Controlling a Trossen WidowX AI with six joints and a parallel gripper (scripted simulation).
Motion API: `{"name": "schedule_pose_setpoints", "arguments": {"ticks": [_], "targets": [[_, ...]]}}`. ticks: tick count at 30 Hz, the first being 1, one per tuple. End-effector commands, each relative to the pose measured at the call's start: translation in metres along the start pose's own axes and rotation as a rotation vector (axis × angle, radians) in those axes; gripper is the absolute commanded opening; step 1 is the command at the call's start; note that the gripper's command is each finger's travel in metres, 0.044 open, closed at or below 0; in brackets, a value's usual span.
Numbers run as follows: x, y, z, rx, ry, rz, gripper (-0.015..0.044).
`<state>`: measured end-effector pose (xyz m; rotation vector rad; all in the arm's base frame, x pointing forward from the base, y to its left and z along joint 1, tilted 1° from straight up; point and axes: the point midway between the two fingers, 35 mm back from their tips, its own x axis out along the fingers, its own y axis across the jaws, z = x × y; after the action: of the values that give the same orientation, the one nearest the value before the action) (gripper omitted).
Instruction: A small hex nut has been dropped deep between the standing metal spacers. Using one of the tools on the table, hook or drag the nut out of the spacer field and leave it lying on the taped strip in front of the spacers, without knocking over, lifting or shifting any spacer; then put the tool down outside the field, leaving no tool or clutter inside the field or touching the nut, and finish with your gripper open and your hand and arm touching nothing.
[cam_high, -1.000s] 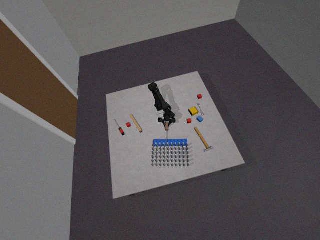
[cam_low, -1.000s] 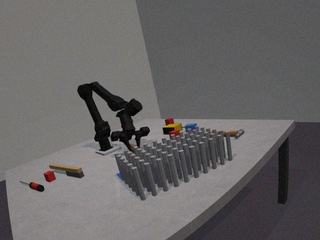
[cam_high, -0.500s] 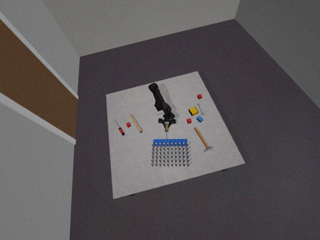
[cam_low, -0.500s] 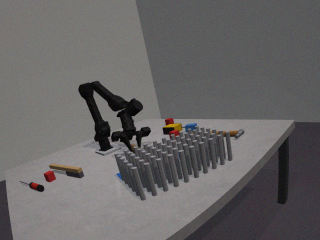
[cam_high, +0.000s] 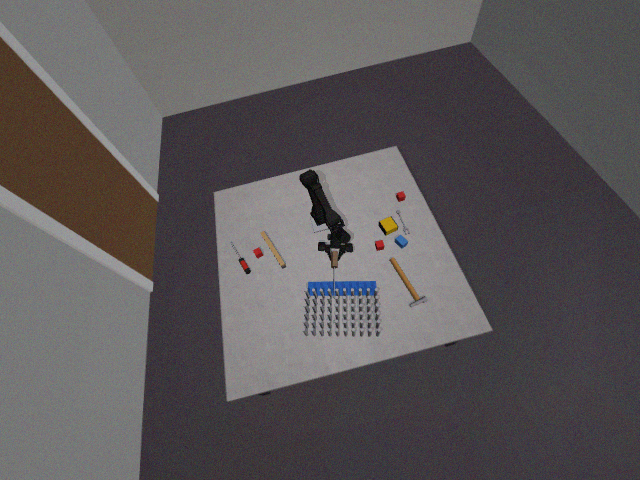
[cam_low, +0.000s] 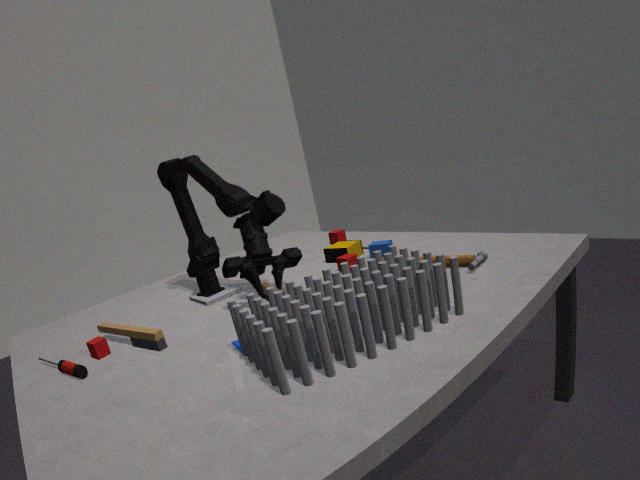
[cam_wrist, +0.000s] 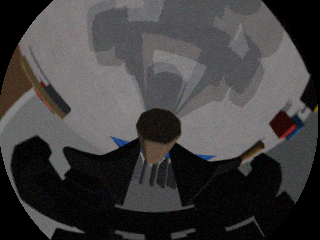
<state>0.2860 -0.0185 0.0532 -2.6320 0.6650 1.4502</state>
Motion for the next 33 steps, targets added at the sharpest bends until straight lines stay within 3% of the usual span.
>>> {"name": "schedule_pose_setpoints", "arguments": {"ticks": [1, 33], "targets": [[0.001, 0.000, -0.006, 0.001, 0.008, -0.003, 0.0000], [0.013, 0.000, -0.026, 0.002, 0.011, -0.003, 0.0000]]}}
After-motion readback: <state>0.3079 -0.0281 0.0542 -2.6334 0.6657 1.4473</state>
